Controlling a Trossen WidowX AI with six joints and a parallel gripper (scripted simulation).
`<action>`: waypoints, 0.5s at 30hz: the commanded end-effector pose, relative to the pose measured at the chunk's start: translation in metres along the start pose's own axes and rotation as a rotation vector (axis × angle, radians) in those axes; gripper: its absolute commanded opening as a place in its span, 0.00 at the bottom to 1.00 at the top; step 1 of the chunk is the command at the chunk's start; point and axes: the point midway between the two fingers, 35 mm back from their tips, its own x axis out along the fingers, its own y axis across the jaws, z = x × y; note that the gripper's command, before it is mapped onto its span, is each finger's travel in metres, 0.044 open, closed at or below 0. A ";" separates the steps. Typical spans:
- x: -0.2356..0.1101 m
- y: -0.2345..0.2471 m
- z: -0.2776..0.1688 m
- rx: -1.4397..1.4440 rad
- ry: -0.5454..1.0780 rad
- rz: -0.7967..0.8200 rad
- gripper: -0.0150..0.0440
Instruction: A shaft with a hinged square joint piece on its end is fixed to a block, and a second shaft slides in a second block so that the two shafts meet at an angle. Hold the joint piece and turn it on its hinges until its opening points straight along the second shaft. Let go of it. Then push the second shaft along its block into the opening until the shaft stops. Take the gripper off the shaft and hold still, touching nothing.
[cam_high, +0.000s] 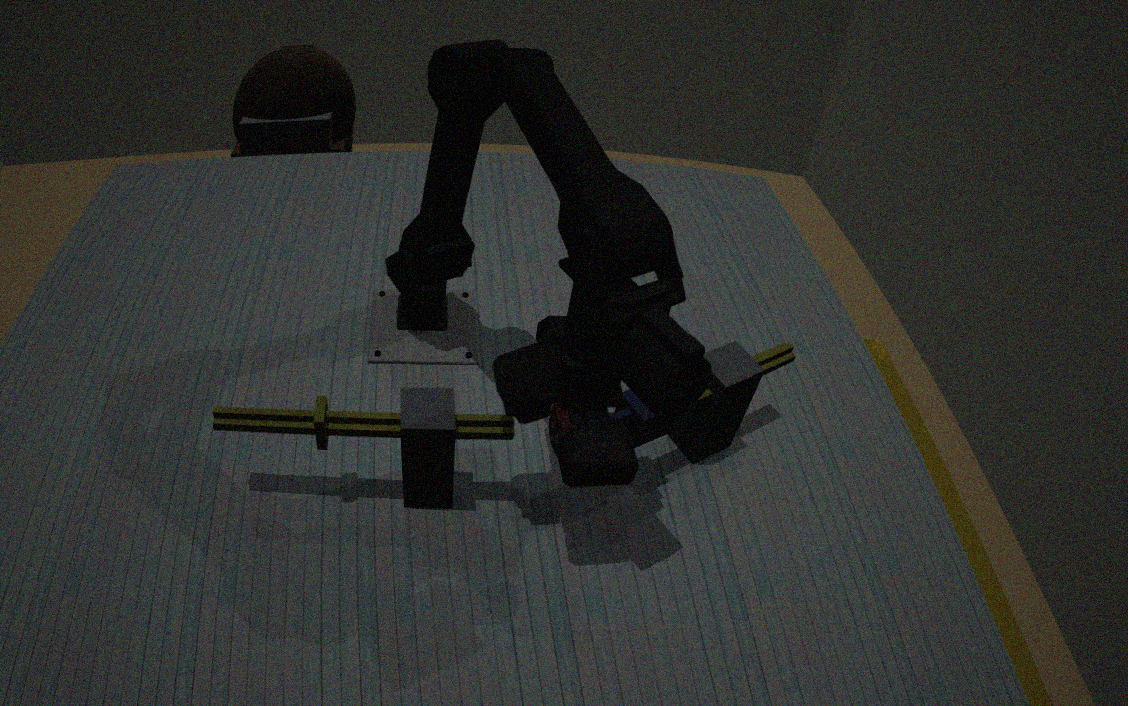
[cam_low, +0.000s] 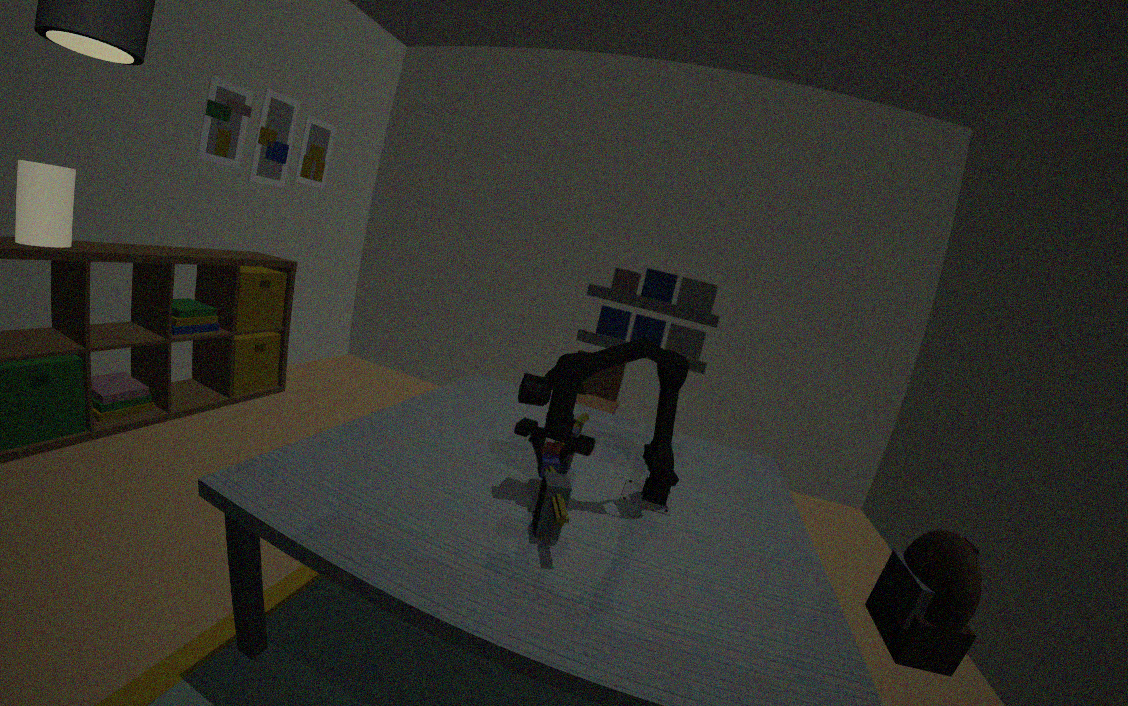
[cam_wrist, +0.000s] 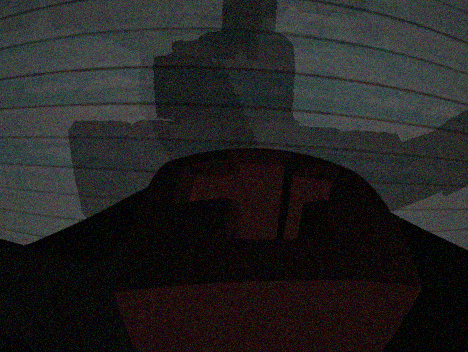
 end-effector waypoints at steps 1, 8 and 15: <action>0.000 -0.001 0.000 0.020 0.006 0.000 0.25; 0.000 0.000 0.000 0.011 0.003 0.000 0.25; 0.000 0.000 0.000 0.011 0.003 0.000 0.25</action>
